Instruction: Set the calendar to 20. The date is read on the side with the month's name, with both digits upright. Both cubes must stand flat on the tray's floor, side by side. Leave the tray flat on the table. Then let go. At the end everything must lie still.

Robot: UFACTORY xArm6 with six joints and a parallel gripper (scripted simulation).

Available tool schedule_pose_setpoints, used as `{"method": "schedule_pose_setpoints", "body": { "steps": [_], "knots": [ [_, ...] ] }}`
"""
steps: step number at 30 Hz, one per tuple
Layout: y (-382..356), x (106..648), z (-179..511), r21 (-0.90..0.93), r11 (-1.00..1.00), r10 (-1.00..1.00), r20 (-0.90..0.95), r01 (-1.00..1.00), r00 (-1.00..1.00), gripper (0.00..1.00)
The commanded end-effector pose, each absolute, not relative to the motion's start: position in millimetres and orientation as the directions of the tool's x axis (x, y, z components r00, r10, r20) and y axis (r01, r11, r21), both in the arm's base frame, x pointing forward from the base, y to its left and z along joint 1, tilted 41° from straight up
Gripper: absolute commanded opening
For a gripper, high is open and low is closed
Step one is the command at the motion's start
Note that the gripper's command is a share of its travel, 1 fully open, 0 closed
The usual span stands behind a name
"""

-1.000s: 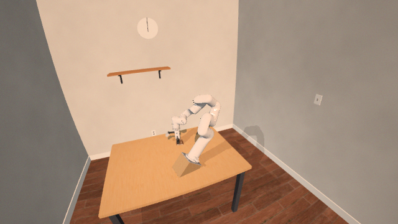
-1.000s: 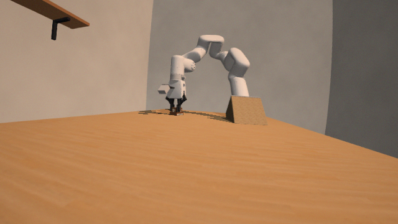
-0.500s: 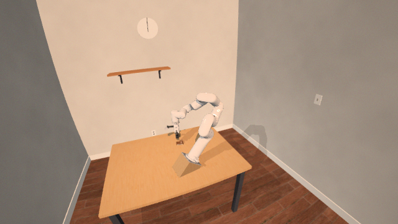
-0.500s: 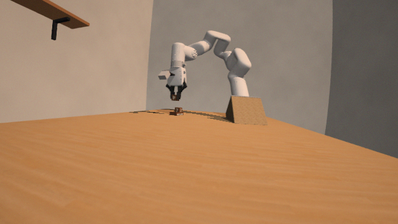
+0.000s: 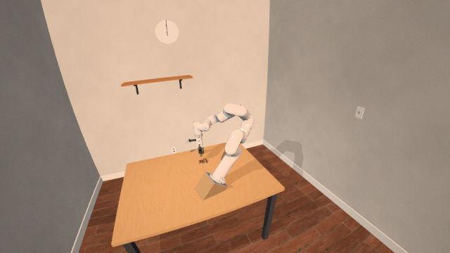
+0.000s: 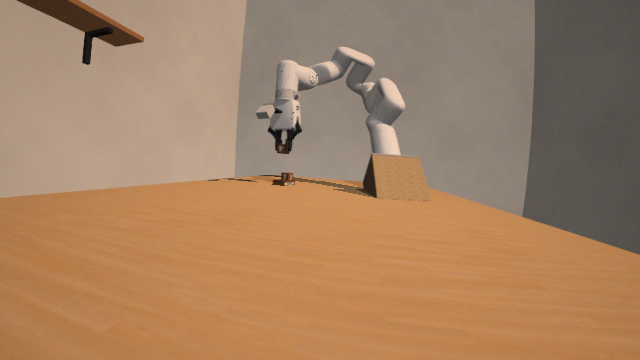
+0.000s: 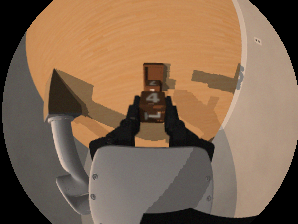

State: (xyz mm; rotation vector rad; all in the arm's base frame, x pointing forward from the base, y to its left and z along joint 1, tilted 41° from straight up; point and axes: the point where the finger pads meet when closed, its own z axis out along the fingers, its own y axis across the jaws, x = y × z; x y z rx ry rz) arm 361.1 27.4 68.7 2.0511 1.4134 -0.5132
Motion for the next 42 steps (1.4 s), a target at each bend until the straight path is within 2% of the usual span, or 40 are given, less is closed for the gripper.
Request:
{"method": "schedule_pose_setpoints", "body": {
  "steps": [1, 13, 30, 42],
  "knots": [
    [23, 361, 75, 0.252, -0.262, 0.707, -0.607, 0.932, 0.363, 0.29],
    [-66, 317, 139, 0.253, -0.262, 0.706, -0.608, 0.931, 0.364, 0.29],
    [-69, 316, 138, 0.253, -0.262, 0.706, -0.608, 0.931, 0.364, 0.29],
    [-91, 317, 113, 0.253, -0.262, 0.706, -0.607, 0.931, 0.364, 0.29]
  ]
}}
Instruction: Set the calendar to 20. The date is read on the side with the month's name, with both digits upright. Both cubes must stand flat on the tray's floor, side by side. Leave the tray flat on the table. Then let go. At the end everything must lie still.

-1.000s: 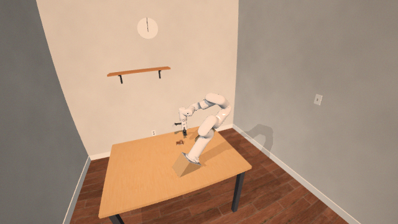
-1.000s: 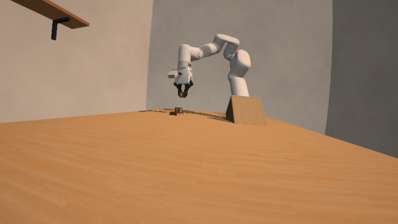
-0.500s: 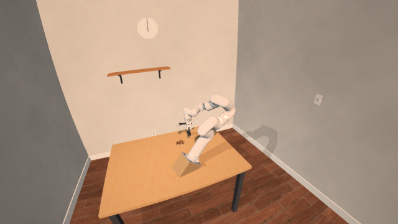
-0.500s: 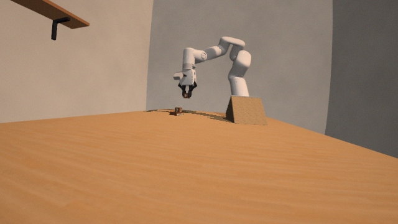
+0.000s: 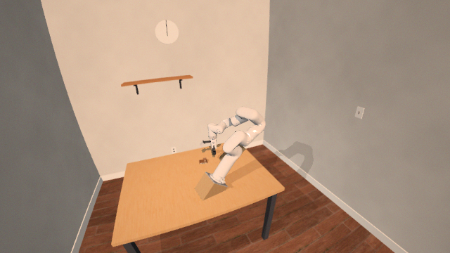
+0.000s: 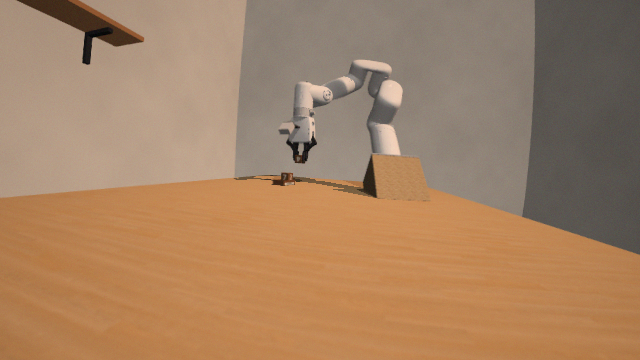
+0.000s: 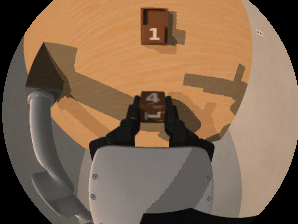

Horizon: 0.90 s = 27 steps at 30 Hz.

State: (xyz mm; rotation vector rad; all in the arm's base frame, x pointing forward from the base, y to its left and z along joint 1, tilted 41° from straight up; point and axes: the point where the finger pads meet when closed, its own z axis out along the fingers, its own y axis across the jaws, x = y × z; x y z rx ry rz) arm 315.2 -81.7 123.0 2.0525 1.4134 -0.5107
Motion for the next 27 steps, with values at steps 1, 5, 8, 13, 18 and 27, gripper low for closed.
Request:
{"method": "schedule_pose_setpoints", "body": {
  "steps": [1, 5, 8, 13, 18, 27],
  "knots": [
    [-94, 317, 109, 0.253, -0.262, 0.706, -0.607, 0.931, 0.364, 0.29],
    [-108, 317, 94, 0.253, -0.262, 0.706, -0.607, 0.931, 0.364, 0.29],
    [-117, 318, 84, 0.253, -0.262, 0.706, -0.607, 0.931, 0.364, 0.29],
    [-123, 318, 76, 0.253, -0.262, 0.706, -0.607, 0.931, 0.364, 0.29],
    [-129, 318, 69, 0.253, -0.262, 0.706, -0.607, 0.931, 0.364, 0.29],
    [-131, 318, 68, 0.253, -0.262, 0.706, -0.607, 0.931, 0.364, 0.29]
  ]
}}
